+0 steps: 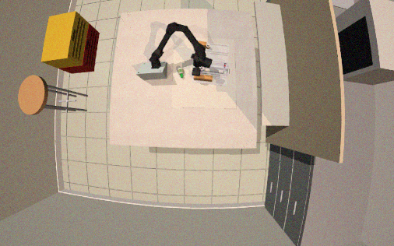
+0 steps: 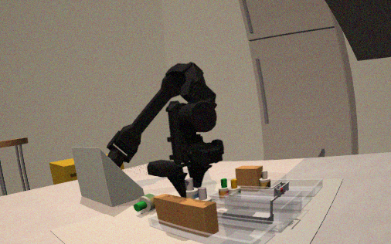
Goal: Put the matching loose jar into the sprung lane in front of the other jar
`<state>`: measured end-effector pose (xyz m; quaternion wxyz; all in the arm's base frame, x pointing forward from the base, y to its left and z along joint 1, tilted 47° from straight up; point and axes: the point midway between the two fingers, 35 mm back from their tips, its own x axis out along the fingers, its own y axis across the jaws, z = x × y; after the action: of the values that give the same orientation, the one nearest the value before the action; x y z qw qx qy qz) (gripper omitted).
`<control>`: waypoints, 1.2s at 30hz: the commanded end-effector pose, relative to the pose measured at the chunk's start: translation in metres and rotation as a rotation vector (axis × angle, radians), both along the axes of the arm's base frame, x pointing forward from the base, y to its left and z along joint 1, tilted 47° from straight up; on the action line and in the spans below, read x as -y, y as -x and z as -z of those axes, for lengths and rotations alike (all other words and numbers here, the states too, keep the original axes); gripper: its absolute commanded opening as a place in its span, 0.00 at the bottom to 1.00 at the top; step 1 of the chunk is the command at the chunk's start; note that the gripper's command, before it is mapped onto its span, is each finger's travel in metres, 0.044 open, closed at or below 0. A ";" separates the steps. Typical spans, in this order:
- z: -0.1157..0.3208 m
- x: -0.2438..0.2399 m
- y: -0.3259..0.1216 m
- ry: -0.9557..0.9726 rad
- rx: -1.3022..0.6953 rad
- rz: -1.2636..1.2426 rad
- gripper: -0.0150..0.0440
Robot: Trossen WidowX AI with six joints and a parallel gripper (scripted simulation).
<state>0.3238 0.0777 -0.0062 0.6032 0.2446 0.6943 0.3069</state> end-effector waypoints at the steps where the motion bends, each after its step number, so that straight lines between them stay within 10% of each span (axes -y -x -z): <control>1: -0.002 -0.001 -0.006 -0.009 0.020 0.006 0.25; 36: -0.001 -0.003 -0.008 -0.009 0.020 0.006 0.25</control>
<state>0.3258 0.0789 -0.0069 0.6033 0.2450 0.6939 0.3075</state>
